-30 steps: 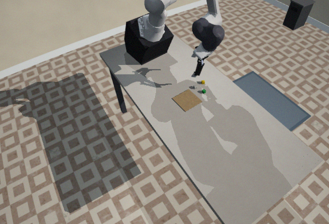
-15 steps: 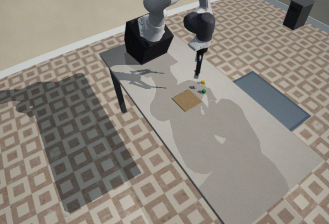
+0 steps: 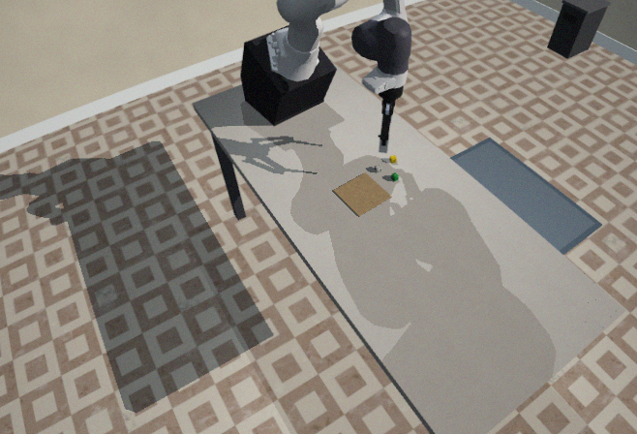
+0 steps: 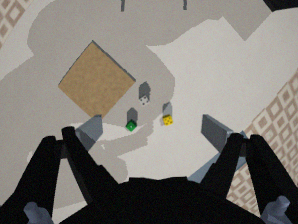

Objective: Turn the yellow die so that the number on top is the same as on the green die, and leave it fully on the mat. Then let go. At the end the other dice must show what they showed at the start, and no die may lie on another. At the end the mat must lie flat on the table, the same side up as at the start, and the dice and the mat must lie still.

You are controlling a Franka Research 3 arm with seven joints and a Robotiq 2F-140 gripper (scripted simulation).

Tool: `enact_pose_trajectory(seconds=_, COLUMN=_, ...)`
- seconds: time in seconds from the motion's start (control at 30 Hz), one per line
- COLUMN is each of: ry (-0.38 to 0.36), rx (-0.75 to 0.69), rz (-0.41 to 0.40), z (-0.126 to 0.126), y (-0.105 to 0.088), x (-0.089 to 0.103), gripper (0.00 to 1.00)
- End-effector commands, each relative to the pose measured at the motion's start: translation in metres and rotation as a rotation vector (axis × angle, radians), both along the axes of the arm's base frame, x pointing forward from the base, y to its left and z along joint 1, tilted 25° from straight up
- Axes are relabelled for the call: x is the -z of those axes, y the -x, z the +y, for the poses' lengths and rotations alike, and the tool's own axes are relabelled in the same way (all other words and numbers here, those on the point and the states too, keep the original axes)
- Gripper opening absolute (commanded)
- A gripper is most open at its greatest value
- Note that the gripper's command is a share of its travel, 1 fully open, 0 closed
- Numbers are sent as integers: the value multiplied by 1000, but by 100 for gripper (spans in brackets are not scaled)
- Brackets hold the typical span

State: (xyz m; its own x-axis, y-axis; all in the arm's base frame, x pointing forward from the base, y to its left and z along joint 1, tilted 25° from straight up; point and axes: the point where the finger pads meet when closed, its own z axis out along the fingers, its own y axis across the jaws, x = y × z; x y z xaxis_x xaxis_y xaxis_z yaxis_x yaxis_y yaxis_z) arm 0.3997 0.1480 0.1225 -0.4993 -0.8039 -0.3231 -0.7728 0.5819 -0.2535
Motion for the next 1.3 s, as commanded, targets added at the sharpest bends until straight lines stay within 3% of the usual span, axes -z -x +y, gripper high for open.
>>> enact_pose_trajectory(seconds=0.0, ry=-11, rx=19, rz=-8, z=0, y=-2, x=-2, gripper=100)
enact_pose_trajectory(seconds=0.93, ry=1, rx=33, rz=-19, z=0, y=-4, x=1, gripper=100)
enact_pose_trajectory(seconds=1.27, ry=4, rx=37, rz=-22, z=1, y=-12, x=17, gripper=100)
